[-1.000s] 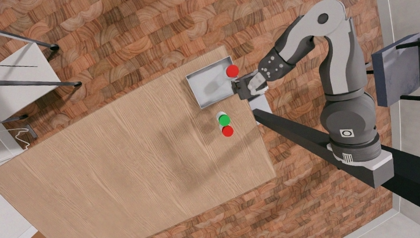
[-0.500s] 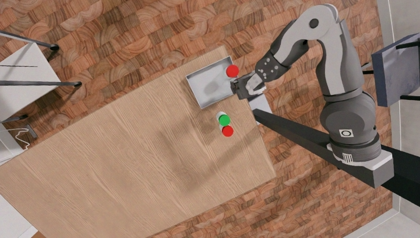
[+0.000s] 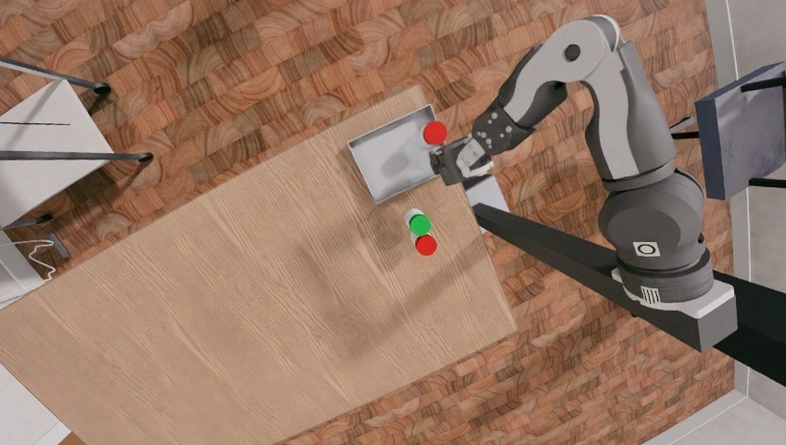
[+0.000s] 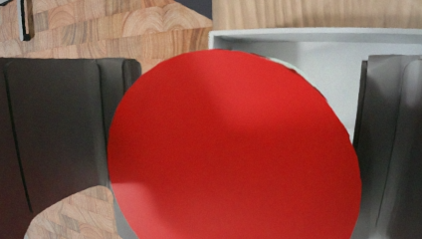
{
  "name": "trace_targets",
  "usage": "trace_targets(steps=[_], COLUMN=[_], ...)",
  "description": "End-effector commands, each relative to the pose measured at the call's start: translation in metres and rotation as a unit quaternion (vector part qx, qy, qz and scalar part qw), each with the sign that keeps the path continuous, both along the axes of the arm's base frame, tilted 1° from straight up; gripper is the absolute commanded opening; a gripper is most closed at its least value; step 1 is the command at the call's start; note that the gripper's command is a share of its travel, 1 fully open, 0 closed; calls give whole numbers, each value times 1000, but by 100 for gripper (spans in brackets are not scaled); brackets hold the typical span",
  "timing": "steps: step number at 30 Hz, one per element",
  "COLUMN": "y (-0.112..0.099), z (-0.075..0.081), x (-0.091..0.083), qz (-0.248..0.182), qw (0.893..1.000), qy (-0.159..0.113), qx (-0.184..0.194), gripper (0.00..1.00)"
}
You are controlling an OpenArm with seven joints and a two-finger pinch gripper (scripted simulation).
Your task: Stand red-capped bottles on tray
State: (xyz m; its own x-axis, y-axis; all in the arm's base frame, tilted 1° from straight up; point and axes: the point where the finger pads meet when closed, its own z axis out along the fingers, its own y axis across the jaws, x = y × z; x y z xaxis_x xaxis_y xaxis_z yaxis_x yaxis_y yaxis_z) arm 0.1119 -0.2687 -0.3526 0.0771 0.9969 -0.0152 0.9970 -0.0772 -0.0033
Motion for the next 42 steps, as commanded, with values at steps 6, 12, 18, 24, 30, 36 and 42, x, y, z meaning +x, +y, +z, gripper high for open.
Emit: trace_targets(steps=[6, 12, 18, 24, 30, 36, 42], y=[0, 0, 0, 0, 0, 0, 0], z=[-6, -8, -12, -13, -13, -13, -13], x=[2, 1, 2, 2, 2, 2, 2], qz=[0, 0, 0, 0, 0, 0, 0], qw=[1000, 1000, 1000, 1000, 1000, 1000, 1000], qy=[-5, -4, -6, -7, -5, -5, -5], qx=[1, 1, 1, 1, 1, 1, 1], gripper=[0, 0, 0, 0, 0, 0, 0])
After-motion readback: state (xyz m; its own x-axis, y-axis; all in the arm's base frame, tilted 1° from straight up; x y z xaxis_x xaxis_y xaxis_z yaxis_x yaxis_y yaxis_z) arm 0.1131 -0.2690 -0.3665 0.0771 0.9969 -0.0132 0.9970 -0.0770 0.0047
